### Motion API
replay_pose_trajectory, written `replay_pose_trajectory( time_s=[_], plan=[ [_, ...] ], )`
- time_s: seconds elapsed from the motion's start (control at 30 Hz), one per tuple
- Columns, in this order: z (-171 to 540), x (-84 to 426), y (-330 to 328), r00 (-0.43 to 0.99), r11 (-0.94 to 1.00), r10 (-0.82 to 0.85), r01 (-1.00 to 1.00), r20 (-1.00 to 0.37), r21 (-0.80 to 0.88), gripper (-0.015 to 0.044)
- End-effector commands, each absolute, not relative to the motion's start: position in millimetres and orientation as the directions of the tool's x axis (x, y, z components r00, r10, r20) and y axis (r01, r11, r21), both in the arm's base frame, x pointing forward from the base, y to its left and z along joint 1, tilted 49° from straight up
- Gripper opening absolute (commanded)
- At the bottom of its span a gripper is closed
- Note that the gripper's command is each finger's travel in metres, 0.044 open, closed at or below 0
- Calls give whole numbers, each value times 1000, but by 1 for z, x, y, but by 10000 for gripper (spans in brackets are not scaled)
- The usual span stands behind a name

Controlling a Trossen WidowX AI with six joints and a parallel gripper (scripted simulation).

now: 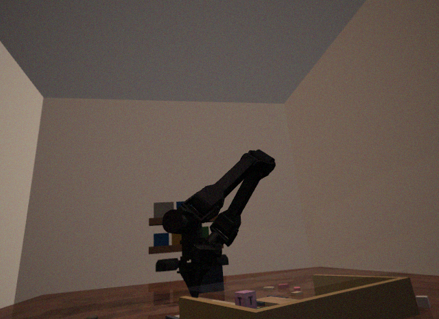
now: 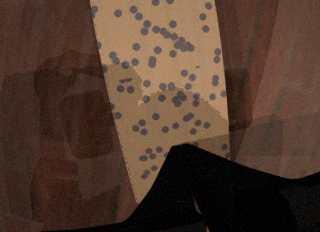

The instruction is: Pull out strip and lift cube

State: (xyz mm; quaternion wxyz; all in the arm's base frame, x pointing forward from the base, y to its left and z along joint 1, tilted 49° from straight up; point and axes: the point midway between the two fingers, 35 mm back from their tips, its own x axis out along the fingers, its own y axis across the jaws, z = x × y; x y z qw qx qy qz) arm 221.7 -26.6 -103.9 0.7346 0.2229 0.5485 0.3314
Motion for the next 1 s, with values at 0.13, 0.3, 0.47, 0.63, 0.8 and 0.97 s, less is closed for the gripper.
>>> replay_pose_trajectory(
  time_s=[0.13, 0.3, 0.47, 0.63, 0.8, 0.97],
  plan=[
    [-107, 213, -23, 152, 678, 734, -233, -662, 697, 0],
    [-107, 213, -23, 152, 678, 734, -233, -662, 697, 0],
    [-107, 213, -23, 152, 678, 734, -233, -662, 697, 0],
    [-107, 213, -23, 152, 678, 734, -233, -662, 697, 0],
    [-107, 213, -23, 152, 678, 734, -233, -662, 697, 0],
    [-78, 216, -56, 153, 680, 732, -233, -664, 695, 0]
  ],
)
